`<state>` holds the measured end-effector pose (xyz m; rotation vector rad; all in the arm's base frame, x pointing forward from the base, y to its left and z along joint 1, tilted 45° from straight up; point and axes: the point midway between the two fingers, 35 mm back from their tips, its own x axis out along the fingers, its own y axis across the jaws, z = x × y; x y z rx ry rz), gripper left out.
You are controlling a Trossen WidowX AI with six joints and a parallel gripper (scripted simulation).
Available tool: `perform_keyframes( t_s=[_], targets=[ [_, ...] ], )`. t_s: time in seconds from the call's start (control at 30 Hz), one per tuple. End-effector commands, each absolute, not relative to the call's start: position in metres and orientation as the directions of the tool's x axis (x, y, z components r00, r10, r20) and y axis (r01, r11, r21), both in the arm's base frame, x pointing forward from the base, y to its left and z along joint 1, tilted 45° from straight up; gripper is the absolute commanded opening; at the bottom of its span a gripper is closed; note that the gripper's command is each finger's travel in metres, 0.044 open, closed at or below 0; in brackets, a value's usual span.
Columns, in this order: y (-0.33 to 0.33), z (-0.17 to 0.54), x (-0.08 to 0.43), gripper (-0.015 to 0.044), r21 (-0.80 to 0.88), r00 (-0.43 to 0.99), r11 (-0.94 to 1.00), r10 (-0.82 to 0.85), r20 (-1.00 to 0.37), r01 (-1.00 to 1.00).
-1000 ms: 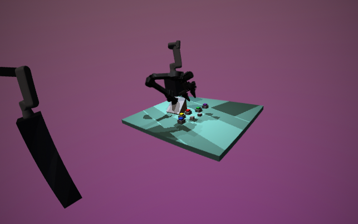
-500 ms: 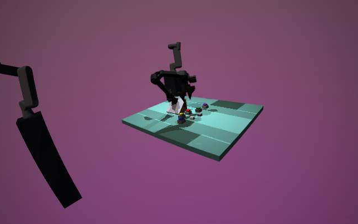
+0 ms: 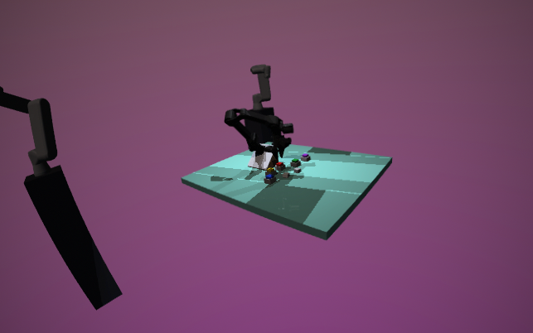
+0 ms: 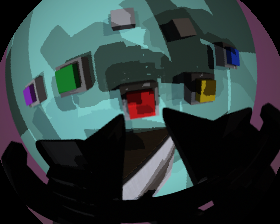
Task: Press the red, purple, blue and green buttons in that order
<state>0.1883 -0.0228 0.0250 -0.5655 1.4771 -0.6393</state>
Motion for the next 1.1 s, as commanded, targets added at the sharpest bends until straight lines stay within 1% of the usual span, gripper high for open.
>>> perform_keyframes(
  t_s=[0.0,1.07],
  targets=[
    [-0.025,0.023,0.187,0.002,-0.703,-0.013,0.71,-0.703,-0.711,0.037],
    [-0.05,-0.001,0.186,0.002,-0.705,-0.013,0.709,-0.705,-0.709,0.037]
  ],
)
